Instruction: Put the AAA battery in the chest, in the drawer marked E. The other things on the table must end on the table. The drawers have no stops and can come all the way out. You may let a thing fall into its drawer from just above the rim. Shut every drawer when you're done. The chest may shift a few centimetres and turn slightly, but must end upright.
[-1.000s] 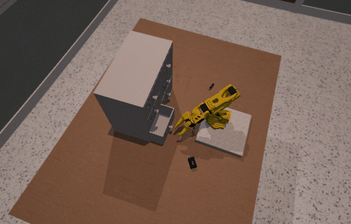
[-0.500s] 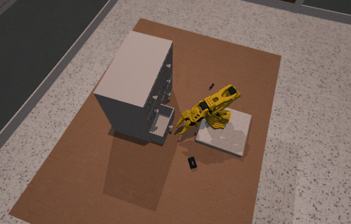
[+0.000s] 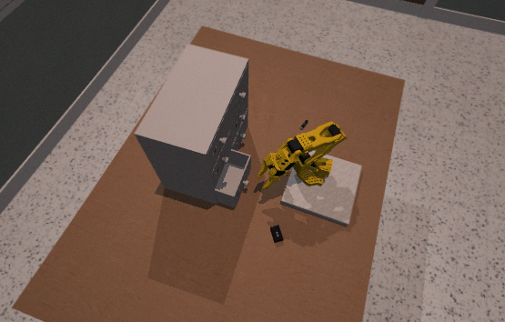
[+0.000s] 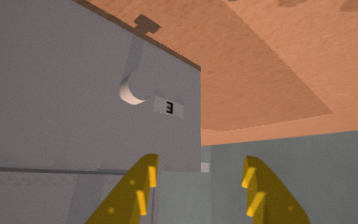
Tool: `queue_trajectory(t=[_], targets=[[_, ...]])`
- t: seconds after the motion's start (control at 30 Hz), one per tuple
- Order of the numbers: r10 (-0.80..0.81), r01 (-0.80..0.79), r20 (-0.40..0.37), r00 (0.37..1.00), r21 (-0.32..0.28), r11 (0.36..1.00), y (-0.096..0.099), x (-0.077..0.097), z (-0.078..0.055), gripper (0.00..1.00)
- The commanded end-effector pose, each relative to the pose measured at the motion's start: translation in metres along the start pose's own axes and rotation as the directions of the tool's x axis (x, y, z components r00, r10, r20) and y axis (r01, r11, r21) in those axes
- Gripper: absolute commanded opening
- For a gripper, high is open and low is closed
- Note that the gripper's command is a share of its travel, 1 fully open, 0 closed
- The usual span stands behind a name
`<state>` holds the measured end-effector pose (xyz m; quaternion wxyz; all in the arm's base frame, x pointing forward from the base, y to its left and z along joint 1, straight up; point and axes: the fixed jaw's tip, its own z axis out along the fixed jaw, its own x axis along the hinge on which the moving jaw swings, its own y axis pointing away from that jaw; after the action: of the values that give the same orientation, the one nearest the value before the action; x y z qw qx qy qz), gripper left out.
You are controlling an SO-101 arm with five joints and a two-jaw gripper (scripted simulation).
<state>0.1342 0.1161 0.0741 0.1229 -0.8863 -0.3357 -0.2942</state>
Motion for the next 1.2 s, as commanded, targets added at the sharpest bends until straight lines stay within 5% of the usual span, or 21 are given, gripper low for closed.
queue_trajectory(t=[0.0, 0.43, 1.17], targets=[[0.002, -0.002, 0.03, 1.0, 0.006, 1.0, -0.002, 0.002, -0.013, 0.21], [-0.001, 0.0, 0.128, 0.992, 0.004, 1.0, -0.002, -0.003, -0.041, 0.21], [-0.001, 0.0, 0.128, 0.992, 0.004, 1.0, -0.002, -0.003, -0.041, 0.21]])
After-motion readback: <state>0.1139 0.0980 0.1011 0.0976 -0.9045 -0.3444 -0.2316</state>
